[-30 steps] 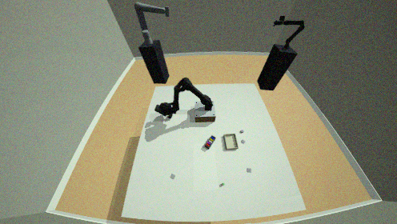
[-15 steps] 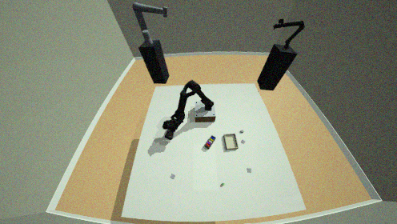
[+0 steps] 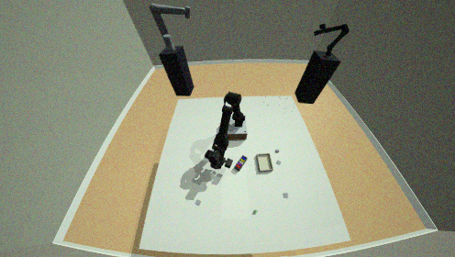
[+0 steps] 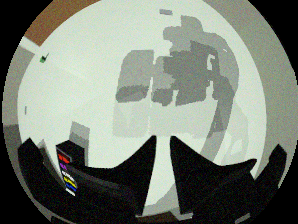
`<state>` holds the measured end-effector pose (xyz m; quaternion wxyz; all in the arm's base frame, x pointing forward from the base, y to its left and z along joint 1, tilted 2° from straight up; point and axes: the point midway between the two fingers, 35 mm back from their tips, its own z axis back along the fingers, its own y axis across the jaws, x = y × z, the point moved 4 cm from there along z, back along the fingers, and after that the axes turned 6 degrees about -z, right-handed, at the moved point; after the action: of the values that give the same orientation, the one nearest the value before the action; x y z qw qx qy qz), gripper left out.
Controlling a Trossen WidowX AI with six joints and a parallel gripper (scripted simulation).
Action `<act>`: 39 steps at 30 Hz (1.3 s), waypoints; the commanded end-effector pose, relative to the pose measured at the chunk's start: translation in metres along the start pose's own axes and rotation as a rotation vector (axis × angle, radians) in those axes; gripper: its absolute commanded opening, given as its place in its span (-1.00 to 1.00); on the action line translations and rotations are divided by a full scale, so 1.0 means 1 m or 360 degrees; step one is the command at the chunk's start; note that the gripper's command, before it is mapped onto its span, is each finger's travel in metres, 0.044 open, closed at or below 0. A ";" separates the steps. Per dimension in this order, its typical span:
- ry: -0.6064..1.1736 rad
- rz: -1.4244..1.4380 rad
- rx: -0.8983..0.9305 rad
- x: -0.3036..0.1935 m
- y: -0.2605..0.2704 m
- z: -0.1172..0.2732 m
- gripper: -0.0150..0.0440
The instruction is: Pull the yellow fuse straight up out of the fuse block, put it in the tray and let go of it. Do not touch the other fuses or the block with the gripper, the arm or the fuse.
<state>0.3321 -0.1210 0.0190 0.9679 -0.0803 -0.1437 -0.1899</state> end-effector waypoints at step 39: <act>0.0333 0.2109 0.0462 -0.085 0.137 0.059 -0.26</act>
<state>0.2978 0.0453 0.0398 0.8904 -0.0052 0.0031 0.4552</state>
